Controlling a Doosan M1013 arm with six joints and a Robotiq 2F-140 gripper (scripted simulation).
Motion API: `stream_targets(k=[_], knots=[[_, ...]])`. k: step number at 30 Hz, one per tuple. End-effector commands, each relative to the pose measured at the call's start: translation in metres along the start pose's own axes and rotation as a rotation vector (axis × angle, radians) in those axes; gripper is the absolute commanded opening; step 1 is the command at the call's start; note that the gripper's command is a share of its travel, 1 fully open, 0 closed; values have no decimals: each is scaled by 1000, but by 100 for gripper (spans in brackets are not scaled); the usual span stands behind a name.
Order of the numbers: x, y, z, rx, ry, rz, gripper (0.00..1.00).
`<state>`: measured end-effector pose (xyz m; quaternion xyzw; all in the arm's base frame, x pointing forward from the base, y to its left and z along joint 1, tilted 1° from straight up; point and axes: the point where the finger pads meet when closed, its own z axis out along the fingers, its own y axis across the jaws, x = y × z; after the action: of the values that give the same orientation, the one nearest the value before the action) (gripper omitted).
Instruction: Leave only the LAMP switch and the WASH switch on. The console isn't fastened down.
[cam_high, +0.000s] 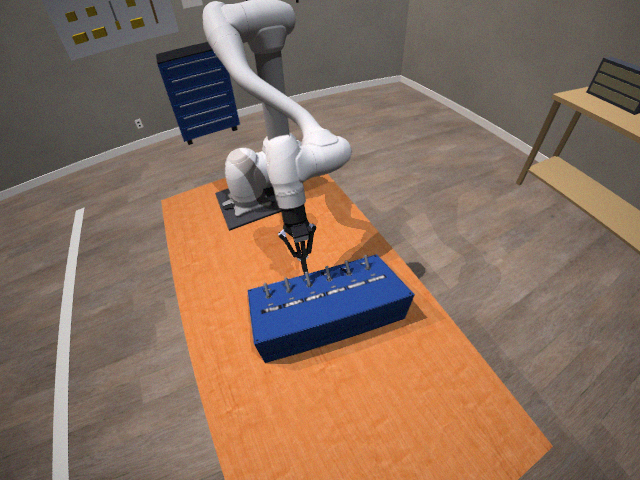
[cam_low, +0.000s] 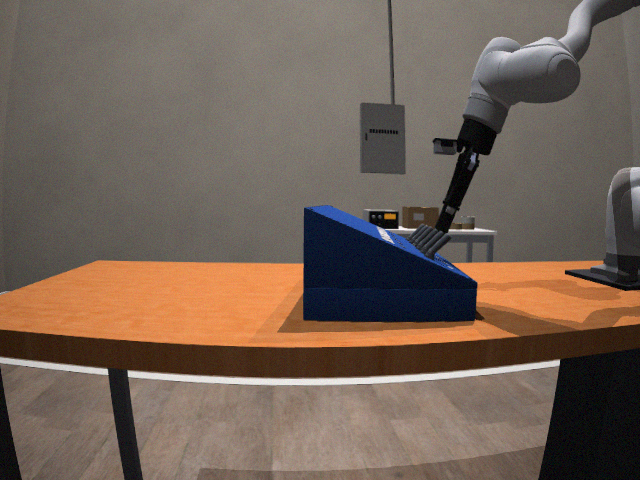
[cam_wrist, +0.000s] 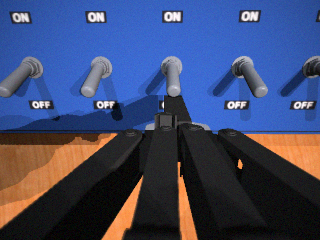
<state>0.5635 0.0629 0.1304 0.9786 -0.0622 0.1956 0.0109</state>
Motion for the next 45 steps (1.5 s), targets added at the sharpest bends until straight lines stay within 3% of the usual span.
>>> stream_targets(k=[1,45], knots=[[5,0,0,1,1,0,10],[21,0,0,1,1,0,10]])
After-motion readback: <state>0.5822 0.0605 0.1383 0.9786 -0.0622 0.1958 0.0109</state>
